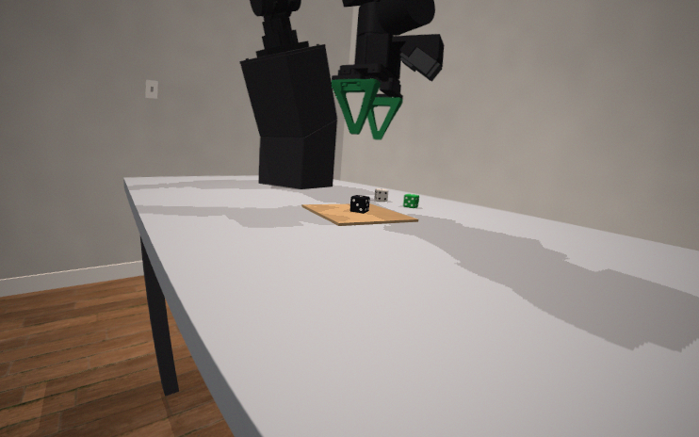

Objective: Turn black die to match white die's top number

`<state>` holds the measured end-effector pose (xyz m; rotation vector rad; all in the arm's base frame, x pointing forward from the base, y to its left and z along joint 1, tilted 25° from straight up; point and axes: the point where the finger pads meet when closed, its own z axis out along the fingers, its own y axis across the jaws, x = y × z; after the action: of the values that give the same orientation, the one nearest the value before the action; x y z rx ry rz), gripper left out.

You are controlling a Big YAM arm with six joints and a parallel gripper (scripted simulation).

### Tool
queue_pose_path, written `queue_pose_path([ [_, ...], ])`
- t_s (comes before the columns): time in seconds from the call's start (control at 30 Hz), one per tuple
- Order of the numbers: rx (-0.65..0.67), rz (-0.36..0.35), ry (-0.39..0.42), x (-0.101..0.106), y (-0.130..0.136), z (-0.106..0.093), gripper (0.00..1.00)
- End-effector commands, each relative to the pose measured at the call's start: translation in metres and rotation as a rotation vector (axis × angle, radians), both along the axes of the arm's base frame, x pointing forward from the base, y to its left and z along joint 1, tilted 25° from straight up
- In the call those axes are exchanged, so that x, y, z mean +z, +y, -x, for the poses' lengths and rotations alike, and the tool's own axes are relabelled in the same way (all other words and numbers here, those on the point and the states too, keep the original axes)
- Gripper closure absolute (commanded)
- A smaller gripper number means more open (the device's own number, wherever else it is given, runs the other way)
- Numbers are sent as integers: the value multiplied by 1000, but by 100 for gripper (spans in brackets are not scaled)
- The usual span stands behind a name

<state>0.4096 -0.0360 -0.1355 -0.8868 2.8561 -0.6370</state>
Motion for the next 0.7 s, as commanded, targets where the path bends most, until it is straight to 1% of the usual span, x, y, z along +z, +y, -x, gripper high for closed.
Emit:
queue_pose_path([
  [0.0,5,-6,-31,12,10,-11,0],
  [0.17,4,-4,-22,20,13,-2,0],
  [0.37,4,-4,-23,40,21,3,0],
  [0.43,4,-4,-23,40,21,3,0],
  [0.47,4,-6,-36,47,24,-4,0],
  [0.57,4,-4,-23,55,27,6,0],
  [0.67,4,-5,-25,64,30,7,0],
])
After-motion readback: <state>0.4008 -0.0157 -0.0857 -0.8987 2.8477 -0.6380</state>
